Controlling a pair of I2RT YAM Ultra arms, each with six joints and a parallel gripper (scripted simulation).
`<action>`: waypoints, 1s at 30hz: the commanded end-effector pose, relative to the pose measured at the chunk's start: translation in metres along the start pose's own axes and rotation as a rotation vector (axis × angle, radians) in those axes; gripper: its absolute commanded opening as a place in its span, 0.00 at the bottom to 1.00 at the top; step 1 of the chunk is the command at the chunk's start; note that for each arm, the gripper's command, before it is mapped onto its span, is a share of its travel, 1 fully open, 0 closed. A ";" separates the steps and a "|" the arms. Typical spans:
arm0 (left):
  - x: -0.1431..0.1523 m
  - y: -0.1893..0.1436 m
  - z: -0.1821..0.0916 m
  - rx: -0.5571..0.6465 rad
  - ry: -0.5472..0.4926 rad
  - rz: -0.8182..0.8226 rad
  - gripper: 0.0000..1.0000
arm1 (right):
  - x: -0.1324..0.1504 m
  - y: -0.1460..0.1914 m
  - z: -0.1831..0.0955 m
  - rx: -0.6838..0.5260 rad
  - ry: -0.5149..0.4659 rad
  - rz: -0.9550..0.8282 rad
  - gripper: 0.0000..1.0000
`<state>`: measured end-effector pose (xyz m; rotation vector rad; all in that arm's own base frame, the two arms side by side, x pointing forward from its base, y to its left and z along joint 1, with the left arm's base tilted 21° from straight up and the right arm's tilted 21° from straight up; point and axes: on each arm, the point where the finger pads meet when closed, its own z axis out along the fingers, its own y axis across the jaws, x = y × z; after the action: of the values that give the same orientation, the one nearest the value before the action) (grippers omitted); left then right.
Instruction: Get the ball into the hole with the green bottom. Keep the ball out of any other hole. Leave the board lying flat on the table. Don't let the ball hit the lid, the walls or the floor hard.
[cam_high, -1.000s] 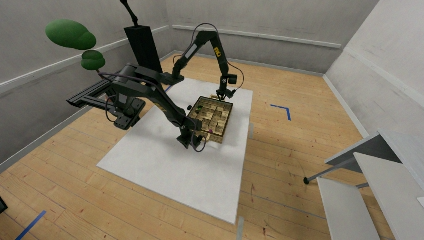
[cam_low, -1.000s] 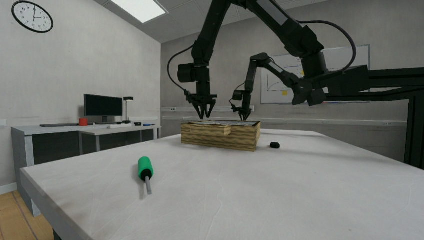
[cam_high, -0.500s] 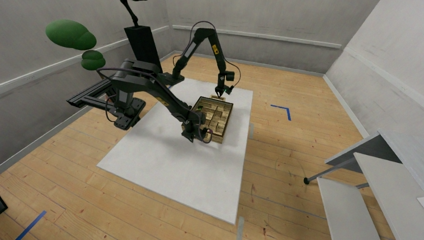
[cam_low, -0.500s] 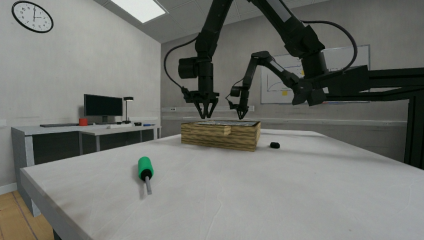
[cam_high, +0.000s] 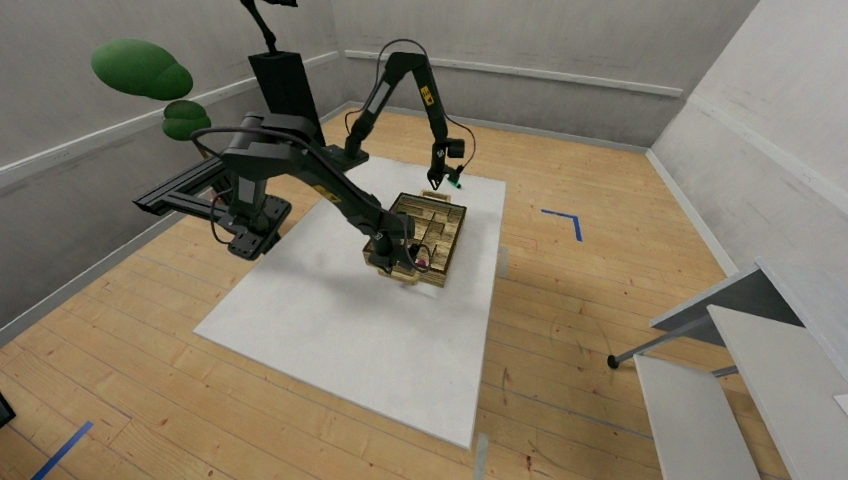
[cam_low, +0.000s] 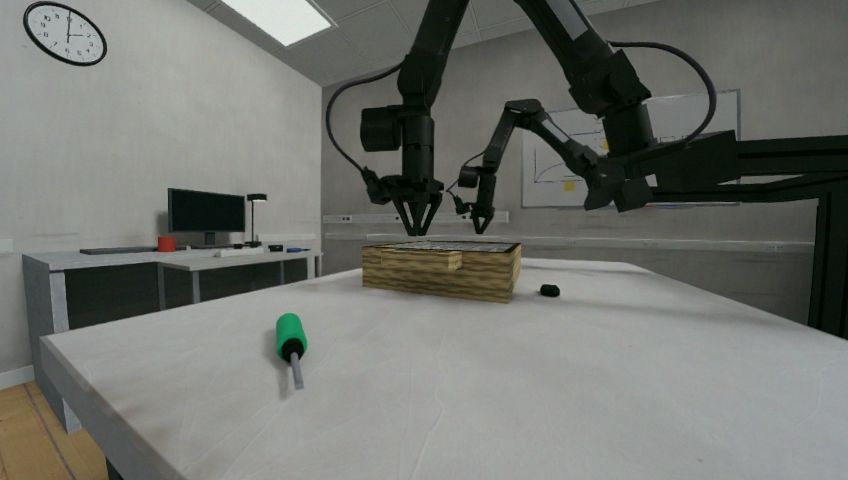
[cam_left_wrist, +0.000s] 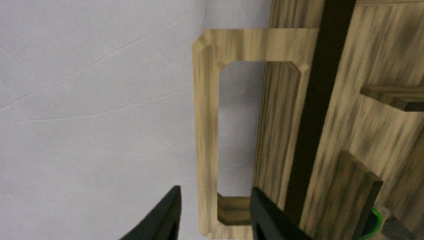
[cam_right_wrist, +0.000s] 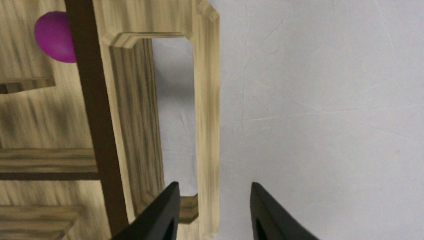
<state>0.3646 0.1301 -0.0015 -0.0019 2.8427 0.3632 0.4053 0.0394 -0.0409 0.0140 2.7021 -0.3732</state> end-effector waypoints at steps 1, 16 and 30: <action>-0.003 0.013 -0.009 -0.041 -0.037 -0.052 0.36 | -0.020 0.011 -0.020 -0.036 -0.044 -0.022 0.36; -0.007 0.011 -0.011 -0.033 -0.044 -0.035 0.36 | -0.036 0.014 -0.022 -0.041 -0.100 -0.002 0.36; -0.001 0.007 -0.004 -0.023 -0.012 -0.029 0.36 | -0.010 0.010 -0.012 -0.026 -0.032 -0.022 0.36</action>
<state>0.3598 0.1352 -0.0009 -0.0330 2.8449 0.3765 0.4070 0.0448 -0.0381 -0.0029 2.6978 -0.3615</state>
